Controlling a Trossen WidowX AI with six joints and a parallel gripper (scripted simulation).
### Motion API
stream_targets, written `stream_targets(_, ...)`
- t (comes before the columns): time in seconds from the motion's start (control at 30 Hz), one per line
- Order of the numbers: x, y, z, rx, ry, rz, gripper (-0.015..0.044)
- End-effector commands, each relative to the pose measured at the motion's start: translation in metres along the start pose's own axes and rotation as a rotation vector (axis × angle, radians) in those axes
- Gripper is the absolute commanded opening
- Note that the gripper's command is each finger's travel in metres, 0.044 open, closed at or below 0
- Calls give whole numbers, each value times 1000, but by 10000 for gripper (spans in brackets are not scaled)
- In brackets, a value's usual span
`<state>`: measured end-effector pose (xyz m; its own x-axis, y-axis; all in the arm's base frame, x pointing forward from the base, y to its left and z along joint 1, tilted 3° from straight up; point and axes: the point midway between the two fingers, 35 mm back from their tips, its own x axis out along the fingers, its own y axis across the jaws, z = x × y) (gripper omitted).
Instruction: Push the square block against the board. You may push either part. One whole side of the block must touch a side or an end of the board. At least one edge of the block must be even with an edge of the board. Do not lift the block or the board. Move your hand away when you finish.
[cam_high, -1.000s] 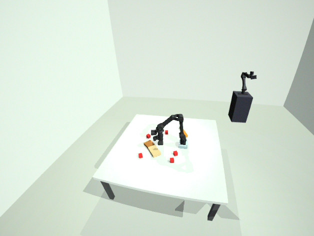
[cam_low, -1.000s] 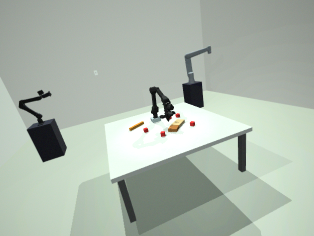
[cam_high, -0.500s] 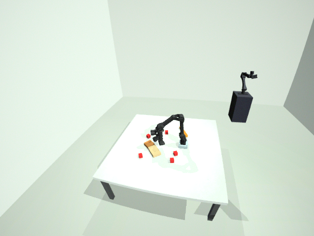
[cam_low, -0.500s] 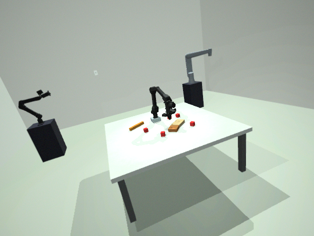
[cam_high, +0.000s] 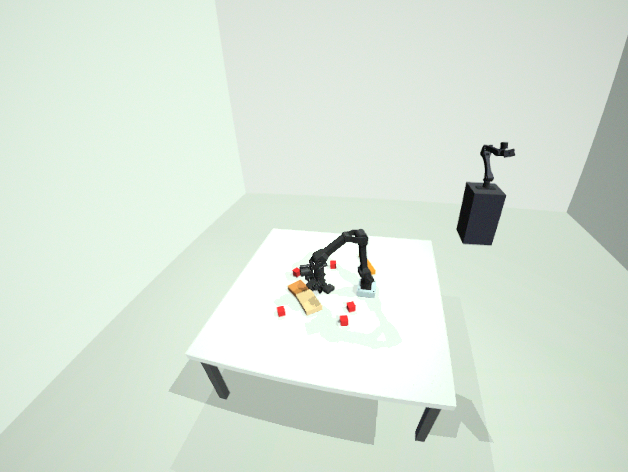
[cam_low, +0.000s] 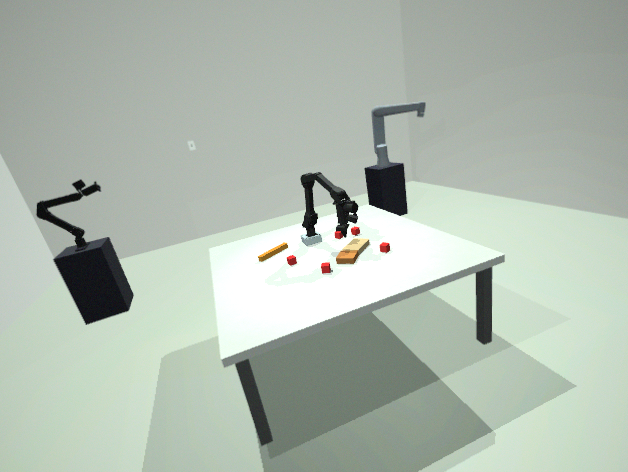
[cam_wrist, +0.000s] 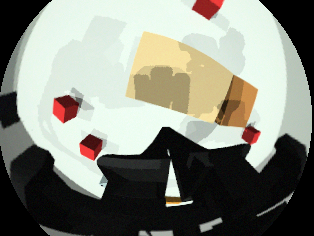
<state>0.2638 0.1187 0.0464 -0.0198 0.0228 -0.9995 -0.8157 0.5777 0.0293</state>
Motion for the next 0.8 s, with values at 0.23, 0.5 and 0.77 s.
stream_targets(0.23, 1, 21, 20, -360, 1, 5, 0)
stream_targets(0.5, 1, 38, 34, -627, 0, 6, 0)
stream_targets(0.77, 1, 55, 46, -898, -6, 9, 0)
